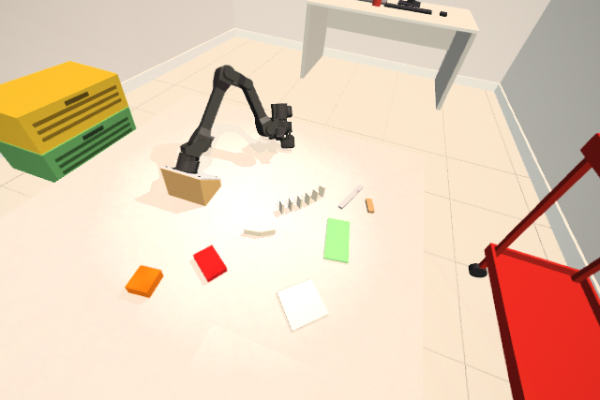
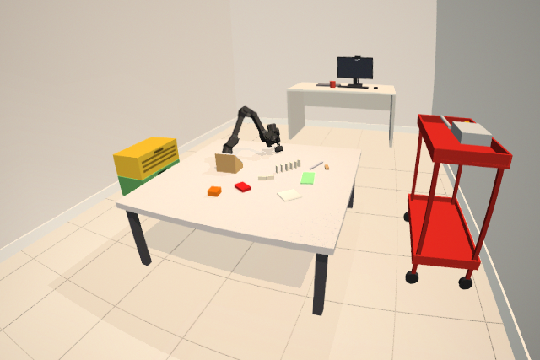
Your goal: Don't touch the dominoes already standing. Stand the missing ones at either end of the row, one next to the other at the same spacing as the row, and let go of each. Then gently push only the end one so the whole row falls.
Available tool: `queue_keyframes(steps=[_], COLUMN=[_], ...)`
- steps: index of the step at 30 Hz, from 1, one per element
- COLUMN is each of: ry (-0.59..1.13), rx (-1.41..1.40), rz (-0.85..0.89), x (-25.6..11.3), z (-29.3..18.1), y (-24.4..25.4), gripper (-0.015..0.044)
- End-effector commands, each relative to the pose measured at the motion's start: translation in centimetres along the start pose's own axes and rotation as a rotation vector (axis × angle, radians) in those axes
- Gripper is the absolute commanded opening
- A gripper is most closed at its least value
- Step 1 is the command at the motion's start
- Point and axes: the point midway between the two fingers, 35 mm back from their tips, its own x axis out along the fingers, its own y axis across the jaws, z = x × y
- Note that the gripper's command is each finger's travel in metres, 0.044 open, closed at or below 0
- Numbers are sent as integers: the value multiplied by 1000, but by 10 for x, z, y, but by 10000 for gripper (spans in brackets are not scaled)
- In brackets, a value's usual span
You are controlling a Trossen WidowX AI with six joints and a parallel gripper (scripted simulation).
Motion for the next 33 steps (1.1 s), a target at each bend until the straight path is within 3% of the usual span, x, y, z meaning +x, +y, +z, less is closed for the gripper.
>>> queue_keyframes(steps=[1,9,18,20,25,33], ry=[3,205,545,620,724,990], rx=[4,291,645,729,778,1030], rz=[3,215,430,465,456,514], x=[0,-43,-159,-188,-211,-315], z=[-1,-75,-154,-164,-168,-183], y=[1,57,119,131,136,167], gripper=[426,440,440,440,440,440])
